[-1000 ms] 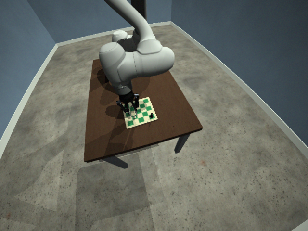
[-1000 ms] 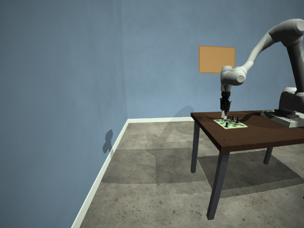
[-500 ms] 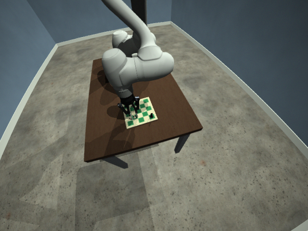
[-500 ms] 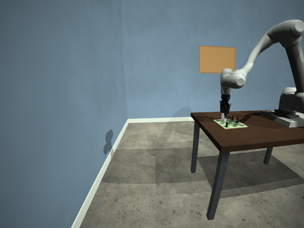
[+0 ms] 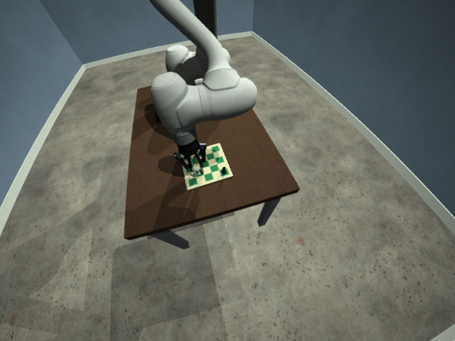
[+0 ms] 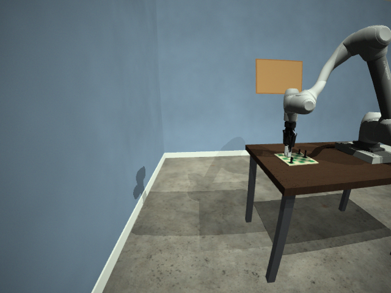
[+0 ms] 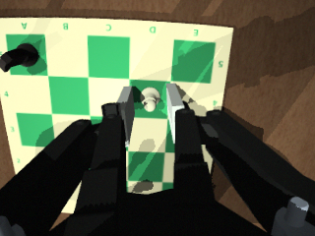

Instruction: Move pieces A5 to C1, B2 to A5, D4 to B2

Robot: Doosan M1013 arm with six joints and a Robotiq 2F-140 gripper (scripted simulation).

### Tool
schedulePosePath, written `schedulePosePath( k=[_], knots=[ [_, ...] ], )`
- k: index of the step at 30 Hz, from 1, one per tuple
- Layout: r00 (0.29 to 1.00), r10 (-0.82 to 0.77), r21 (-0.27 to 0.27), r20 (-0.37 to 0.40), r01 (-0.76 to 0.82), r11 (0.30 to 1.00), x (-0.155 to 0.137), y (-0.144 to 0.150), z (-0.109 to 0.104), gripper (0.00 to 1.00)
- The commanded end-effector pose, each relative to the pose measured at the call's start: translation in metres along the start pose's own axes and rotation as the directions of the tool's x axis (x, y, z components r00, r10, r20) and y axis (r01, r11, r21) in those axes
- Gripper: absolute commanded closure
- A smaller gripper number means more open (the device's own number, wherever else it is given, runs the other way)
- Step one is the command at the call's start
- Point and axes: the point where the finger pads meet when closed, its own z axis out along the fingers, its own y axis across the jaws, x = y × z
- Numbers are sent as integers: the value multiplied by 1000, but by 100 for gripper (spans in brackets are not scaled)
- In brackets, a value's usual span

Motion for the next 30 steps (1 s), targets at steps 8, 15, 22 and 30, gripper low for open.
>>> schedulePosePath(
  k=[8,15,22,30],
  knots=[
    [1000,0,0,0,0,1000,0,0,0,80],
    [1000,0,0,0,0,1000,0,0,0,80],
    [1000,0,0,0,0,1000,0,0,0,80],
    [1000,0,0,0,0,1000,0,0,0,100]
  ],
)
